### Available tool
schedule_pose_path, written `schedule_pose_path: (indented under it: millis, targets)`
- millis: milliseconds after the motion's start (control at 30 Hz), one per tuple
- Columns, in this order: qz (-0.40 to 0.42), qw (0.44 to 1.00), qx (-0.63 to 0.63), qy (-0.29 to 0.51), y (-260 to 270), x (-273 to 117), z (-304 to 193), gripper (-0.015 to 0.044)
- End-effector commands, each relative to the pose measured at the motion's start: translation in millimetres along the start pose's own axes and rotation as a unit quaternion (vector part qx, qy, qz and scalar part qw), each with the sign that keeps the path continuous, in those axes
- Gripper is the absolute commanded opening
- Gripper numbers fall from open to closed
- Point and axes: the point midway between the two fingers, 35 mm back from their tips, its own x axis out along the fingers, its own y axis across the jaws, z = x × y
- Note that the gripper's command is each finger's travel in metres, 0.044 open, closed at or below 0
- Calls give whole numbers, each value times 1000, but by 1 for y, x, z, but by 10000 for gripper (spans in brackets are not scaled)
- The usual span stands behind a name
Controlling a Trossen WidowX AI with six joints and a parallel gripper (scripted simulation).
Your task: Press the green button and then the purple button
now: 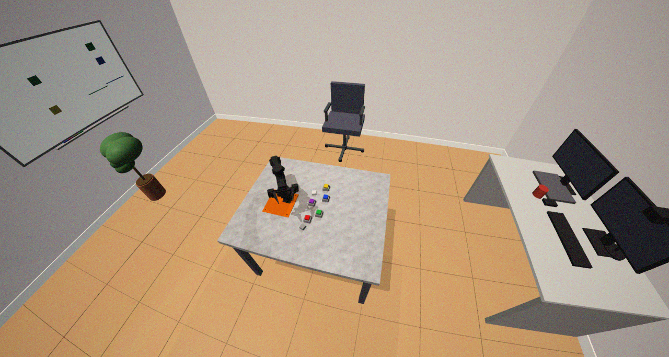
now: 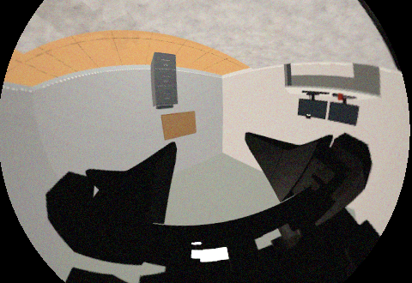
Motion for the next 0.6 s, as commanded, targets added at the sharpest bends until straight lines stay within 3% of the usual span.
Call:
schedule_pose_path:
  millis: [0, 133, 267, 400, 567]
  targets:
    - [-2, 1000, -9, -3, -1, 1, 0, 400]
    - [-55, 980, -183, -52, -20, 15, 8, 400]
    - [-137, 908, -384, -90, -45, 29, 20, 400]
    - [-234, 787, -561, -105, -70, 37, 35, 400]
    - [-357, 576, -731, -75, -103, 41, 55, 400]
